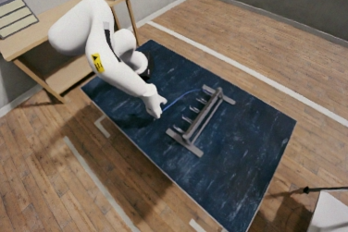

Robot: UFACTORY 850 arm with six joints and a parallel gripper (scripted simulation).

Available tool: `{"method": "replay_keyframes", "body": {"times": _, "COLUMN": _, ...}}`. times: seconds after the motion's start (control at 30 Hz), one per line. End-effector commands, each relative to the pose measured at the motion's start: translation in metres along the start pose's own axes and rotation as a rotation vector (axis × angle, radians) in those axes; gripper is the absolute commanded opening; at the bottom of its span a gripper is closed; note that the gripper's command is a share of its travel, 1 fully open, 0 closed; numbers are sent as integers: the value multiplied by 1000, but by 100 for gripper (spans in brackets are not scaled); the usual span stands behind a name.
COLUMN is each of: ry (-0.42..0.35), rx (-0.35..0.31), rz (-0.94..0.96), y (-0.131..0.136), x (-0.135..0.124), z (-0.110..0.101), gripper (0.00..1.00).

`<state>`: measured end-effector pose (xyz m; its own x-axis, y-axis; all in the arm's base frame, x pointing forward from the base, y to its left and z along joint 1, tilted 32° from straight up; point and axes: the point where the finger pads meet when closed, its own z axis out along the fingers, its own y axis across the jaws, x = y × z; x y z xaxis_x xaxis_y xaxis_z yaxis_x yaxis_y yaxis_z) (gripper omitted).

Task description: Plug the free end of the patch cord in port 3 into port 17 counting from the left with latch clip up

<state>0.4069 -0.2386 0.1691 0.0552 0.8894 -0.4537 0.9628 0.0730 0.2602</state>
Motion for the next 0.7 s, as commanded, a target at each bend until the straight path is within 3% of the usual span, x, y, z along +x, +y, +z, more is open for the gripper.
{"method": "replay_keyframes", "body": {"times": 0.0, "ry": 0, "rx": 0, "rz": -17, "y": 2, "x": 1, "z": -1, "gripper": 0}}
{"method": "replay_keyframes", "body": {"times": 0.67, "ry": 0, "rx": 0, "rz": -140, "y": 14, "x": 13, "z": -4, "gripper": 0}}
